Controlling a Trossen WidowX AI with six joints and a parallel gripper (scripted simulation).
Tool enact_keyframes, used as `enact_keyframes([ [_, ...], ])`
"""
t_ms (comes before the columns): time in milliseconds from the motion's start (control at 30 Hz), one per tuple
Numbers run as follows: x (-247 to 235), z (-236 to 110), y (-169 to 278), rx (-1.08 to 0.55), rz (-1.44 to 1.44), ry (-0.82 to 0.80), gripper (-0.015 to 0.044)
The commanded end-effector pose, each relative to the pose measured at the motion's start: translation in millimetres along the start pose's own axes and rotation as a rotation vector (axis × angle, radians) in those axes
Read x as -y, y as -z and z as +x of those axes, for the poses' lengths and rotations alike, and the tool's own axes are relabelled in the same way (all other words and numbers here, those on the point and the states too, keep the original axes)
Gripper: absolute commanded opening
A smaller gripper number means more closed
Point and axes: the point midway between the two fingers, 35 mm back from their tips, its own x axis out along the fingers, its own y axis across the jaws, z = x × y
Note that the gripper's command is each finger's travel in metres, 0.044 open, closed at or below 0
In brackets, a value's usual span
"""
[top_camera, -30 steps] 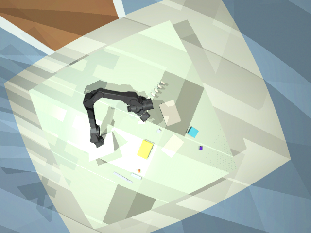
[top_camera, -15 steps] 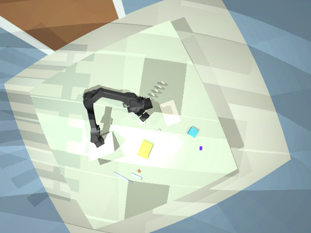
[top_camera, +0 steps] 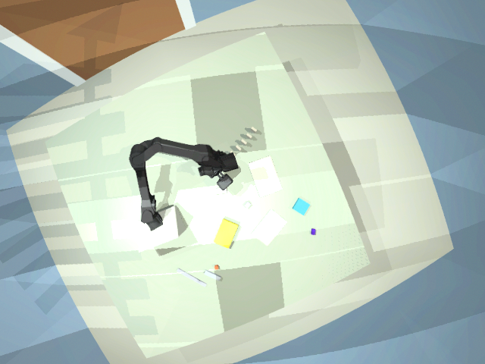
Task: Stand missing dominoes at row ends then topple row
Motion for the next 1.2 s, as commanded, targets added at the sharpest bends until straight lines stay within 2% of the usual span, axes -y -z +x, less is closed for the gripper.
enact_keyframes([
  [0,-0.2,-2.7,-1.0,0.004,0.003,-0.002,0.044],
  [67,2.8,-23.7,-3.9,0.007,0.005,0.007,0.044],
  [233,4.1,-105.5,-2.5,0.021,0.013,0.022,0.044],
  [300,1.7,-126.2,0.7,0.025,0.015,0.022,0.044],
  [367,1.0,-131.2,1.7,0.026,0.015,0.021,0.044],
  [600,11.2,-124.4,2.5,0.025,0.072,0.019,0.044],
  [833,93.6,-55.9,27.3,0.003,0.601,0.004,0.044],
  [1100,97.8,-50.3,29.4,0.002,0.631,0.003,0.044],
  [1167,98.5,-38.0,28.6,0.002,0.631,0.004,0.044],
])
